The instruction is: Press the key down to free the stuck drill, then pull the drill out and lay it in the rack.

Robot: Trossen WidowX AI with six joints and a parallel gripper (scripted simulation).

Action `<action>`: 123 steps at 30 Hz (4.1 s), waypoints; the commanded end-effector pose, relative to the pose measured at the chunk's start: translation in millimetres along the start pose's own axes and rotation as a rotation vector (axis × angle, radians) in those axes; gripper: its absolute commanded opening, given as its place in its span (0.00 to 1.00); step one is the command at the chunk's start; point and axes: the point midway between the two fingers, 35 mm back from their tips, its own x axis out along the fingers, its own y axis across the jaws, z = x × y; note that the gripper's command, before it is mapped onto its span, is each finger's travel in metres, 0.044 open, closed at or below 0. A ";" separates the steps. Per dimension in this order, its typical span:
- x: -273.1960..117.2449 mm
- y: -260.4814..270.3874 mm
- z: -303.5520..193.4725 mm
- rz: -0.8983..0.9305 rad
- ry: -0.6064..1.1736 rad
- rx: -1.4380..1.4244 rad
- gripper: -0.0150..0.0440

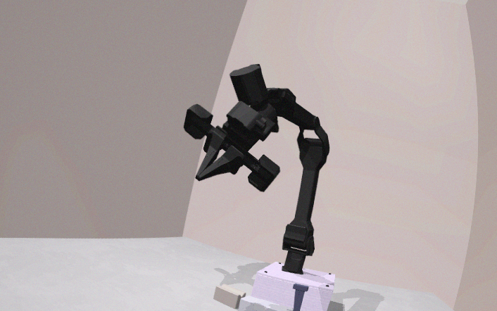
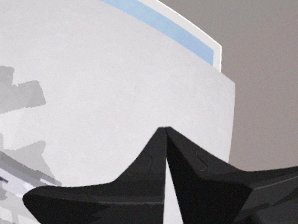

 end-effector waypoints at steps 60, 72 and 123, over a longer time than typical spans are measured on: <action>14.4 263.5 -90.4 0.310 0.632 0.612 0.25; 15.7 267.6 -93.7 0.310 0.633 0.612 0.25; 27.0 280.0 -101.4 0.311 0.633 0.612 0.25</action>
